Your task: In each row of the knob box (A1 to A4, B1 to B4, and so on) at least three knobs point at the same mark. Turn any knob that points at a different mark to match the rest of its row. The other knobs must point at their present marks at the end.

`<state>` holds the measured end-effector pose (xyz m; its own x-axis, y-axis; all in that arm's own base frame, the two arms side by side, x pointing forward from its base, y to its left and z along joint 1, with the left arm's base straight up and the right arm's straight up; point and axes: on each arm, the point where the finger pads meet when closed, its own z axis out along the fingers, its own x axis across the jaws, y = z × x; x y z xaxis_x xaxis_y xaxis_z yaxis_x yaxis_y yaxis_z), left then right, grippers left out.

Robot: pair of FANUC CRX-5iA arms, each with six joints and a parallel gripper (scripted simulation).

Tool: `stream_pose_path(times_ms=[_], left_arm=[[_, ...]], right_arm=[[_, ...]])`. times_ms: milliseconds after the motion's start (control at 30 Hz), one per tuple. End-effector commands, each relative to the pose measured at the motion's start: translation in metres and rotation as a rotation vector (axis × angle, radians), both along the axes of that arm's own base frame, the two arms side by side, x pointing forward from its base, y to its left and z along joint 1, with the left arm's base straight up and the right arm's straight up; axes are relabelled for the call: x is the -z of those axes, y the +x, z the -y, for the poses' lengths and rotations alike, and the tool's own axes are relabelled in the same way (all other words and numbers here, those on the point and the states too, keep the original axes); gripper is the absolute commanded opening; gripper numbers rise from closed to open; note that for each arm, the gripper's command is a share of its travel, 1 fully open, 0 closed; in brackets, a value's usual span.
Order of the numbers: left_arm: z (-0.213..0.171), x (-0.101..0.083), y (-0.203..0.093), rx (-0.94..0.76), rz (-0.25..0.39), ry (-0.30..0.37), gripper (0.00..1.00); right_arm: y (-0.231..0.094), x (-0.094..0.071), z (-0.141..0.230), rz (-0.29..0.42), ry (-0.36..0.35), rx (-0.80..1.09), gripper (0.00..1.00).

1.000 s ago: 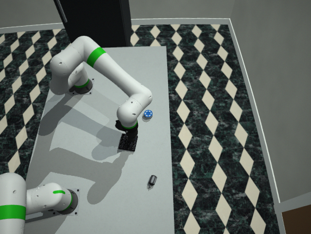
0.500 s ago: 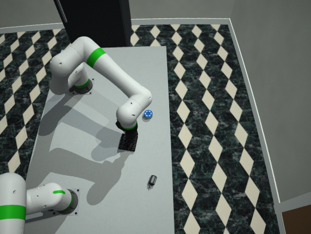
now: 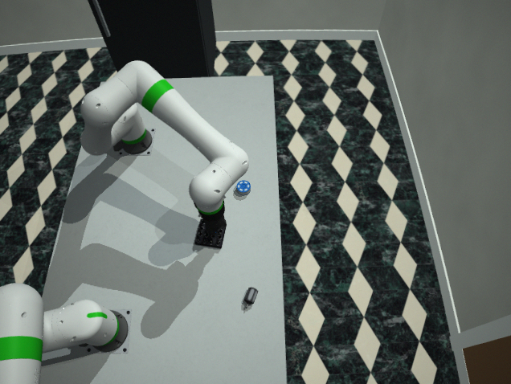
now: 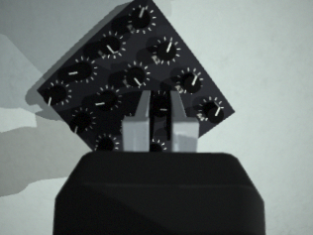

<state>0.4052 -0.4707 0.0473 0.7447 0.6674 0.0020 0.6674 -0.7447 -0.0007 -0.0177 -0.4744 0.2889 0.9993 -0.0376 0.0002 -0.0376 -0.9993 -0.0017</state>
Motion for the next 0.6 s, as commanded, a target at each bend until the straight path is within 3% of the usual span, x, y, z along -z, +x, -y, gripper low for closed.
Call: stream_pose_path(times_ms=[0, 567], left_arm=[[0.0004, -0.0014, 0.0005, 0.103, 0.0, -0.003, 0.3], [0.0004, -0.0014, 0.0004, 0.489, 0.0, -0.003, 0.3]], right_arm=[[-0.0001, -0.0008, 0.0002, 0.0, -0.002, 0.0, 1.0], [-0.0001, -0.0008, 0.0002, 0.0, -0.002, 0.0, 1.0]])
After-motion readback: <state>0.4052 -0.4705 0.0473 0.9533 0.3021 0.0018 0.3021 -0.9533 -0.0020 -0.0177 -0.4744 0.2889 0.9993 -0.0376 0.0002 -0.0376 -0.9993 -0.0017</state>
